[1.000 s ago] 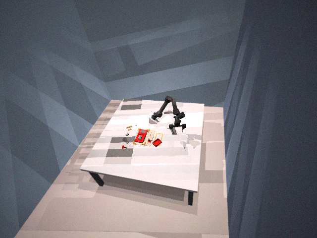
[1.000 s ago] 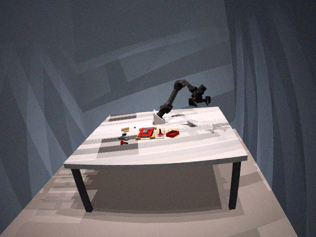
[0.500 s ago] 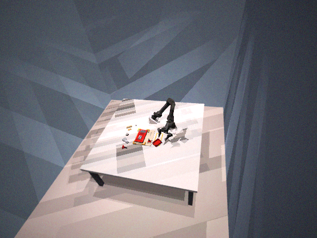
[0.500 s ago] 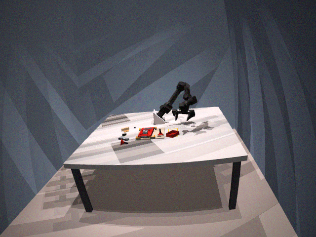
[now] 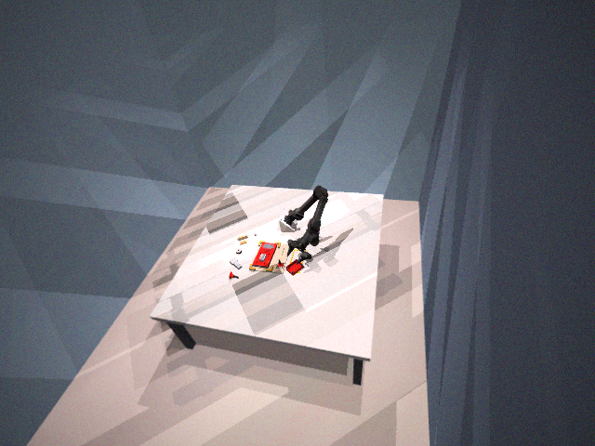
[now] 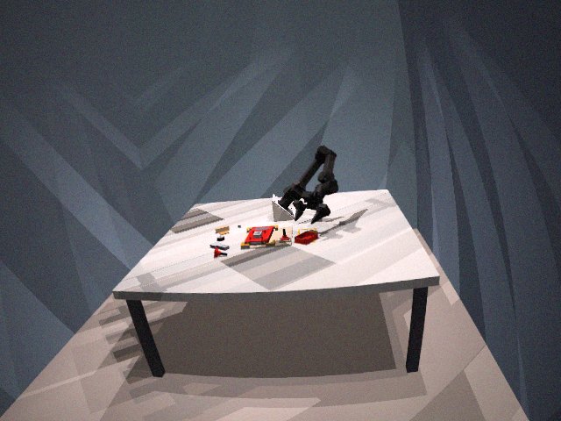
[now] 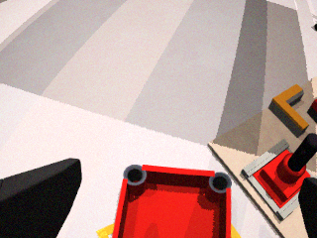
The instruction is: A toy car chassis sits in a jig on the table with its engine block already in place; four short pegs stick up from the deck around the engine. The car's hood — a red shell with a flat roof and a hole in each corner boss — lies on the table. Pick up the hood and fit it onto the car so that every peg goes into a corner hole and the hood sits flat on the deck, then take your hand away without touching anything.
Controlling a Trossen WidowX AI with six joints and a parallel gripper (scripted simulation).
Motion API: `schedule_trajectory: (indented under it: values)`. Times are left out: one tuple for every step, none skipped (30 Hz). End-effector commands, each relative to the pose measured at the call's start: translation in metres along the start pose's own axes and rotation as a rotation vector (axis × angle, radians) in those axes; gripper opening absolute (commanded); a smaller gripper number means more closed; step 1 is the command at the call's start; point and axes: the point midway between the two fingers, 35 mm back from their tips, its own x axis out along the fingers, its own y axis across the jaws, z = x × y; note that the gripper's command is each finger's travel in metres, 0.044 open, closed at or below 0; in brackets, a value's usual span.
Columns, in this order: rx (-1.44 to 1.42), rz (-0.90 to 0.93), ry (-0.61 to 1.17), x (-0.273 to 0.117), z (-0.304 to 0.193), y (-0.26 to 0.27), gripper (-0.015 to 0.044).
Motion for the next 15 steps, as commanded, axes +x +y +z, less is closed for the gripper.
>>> schedule_trajectory:
  values:
    - [0.006, -0.004, 0.004, 0.0023, -0.0026, -0.0011, 0.044]
    - [0.006, -0.003, 0.004, 0.0027, -0.0032, -0.0009, 0.044]
    - [0.006, -0.003, 0.004, 0.0032, -0.0038, -0.0008, 0.044]
    - [0.006, -0.003, 0.004, 0.0036, -0.0044, -0.0007, 0.044]
    - [0.006, -0.003, 0.003, 0.004, -0.005, -0.0005, 0.044]
    - [0.006, -0.003, 0.003, 0.0045, -0.0056, -0.0004, 0.044]
    - [0.006, -0.002, 0.003, 0.0049, -0.0062, -0.0002, 0.044]
    - [0.006, -0.002, 0.003, 0.0053, -0.0068, -0.0001, 0.044]
    - [0.006, -0.002, 0.003, 0.0057, -0.0074, 0.0, 0.044]
    - [0.006, -0.002, 0.003, 0.0062, -0.008, 0.0002, 0.044]
    - [0.007, -0.002, 0.003, 0.0066, -0.0086, 0.0003, 0.044]
    - [0.007, -0.001, 0.003, 0.007, -0.0092, 0.0004, 0.044]
    - [0.007, -0.001, 0.003, 0.0074, -0.0098, 0.0006, 0.044]
    - [0.007, -0.001, 0.003, 0.0078, -0.0104, 0.0007, 0.044]
    - [0.007, -0.001, 0.003, 0.0083, -0.011, 0.0008, 0.044]
